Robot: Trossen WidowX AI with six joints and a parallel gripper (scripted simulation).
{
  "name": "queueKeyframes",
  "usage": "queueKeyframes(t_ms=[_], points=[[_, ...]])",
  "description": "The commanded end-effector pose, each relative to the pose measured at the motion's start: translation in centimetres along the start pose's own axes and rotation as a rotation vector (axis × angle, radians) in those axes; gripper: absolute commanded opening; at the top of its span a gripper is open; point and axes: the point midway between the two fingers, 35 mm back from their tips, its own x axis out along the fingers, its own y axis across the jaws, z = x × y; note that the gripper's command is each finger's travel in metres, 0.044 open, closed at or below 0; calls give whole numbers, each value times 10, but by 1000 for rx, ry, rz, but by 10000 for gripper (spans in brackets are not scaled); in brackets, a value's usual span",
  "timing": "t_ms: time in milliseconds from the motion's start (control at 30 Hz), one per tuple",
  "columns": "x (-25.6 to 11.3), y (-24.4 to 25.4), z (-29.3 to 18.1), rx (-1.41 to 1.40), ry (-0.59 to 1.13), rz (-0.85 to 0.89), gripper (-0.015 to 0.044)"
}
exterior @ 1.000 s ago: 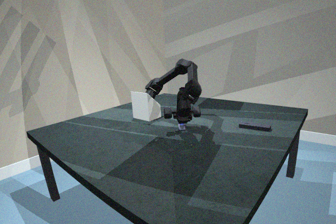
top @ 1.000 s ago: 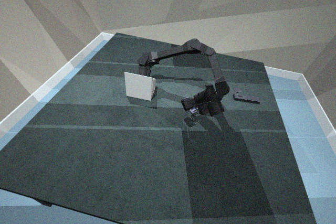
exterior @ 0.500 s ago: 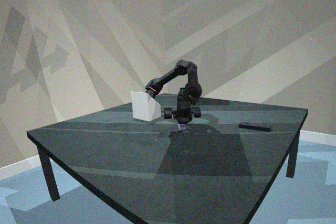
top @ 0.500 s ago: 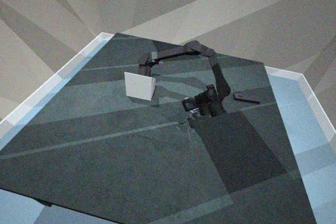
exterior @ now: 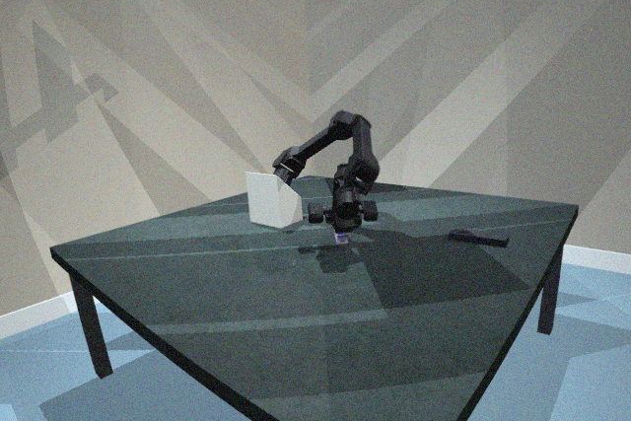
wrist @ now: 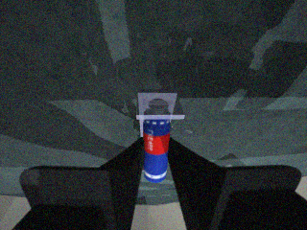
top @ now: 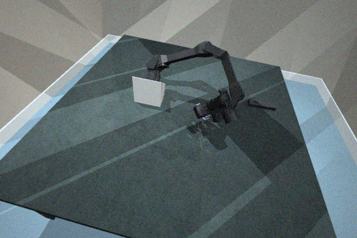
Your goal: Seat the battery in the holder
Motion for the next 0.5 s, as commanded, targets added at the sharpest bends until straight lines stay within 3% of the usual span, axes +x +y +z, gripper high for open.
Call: queueKeyframes(t_ms=[0, 467], points=[[0, -1, 3, -7, -33, -13, 77], [3, -1, 3, -2, -93, -26, 77]])
